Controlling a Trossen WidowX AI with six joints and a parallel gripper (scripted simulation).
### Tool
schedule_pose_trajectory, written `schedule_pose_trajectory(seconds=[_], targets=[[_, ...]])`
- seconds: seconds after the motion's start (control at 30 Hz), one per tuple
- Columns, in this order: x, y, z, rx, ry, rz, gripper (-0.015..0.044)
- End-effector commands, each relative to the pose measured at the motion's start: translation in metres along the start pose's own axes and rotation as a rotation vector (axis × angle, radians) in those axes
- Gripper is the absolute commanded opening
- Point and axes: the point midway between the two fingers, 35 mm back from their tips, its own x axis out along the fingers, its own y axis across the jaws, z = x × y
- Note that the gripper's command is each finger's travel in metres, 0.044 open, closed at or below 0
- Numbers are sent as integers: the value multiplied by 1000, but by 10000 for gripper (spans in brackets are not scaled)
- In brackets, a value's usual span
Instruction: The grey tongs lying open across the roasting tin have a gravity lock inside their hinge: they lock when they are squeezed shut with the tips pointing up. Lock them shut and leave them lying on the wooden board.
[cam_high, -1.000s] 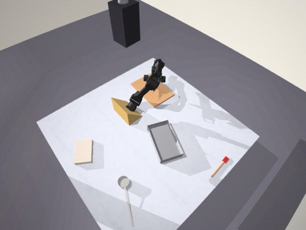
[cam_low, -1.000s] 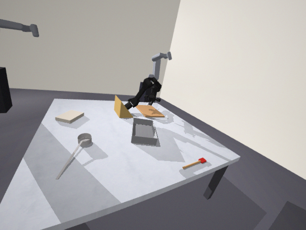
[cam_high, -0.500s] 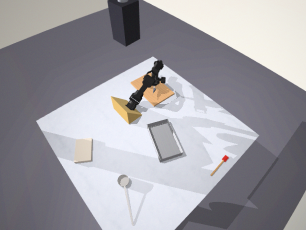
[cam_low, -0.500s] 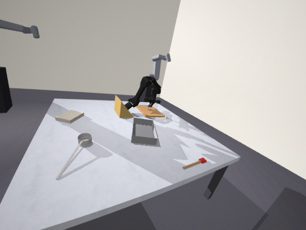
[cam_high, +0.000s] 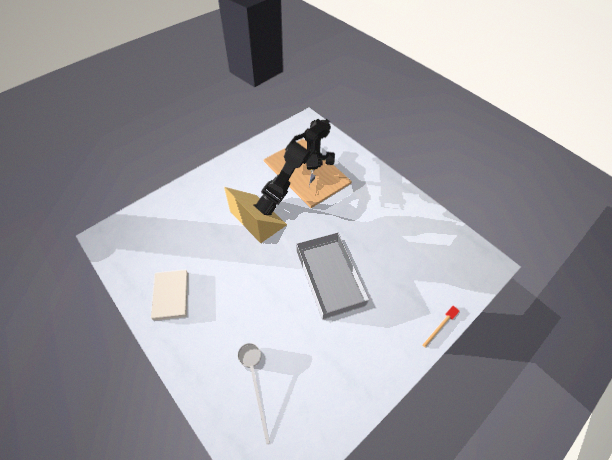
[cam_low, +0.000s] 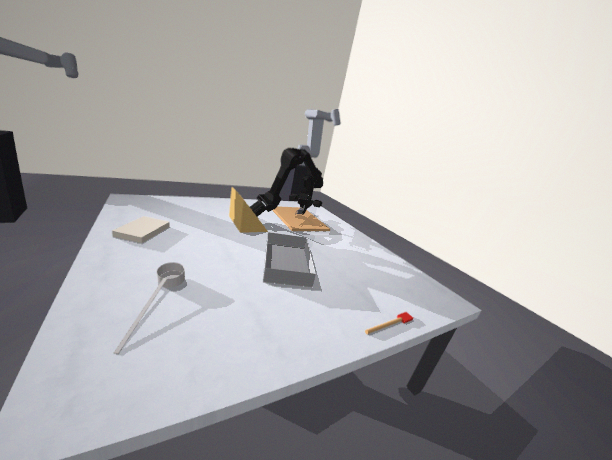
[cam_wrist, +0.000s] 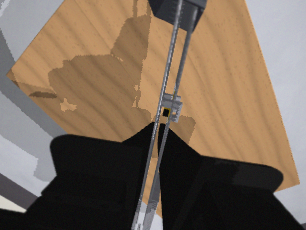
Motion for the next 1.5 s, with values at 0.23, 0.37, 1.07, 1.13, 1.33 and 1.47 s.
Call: schedule_pose_trajectory(seconds=[0.23, 0.37, 1.07, 1.13, 1.33, 1.47], targets=[[0, 0, 0, 0, 0, 0, 86], [0, 0, 0, 0, 0, 0, 191], [-46, -10, 77, 9, -43, -58, 440], [-58, -23, 93, 16, -44, -69, 440], [-80, -67, 121, 30, -24, -83, 440], [-83, -80, 125, 40, -15, -82, 440]])
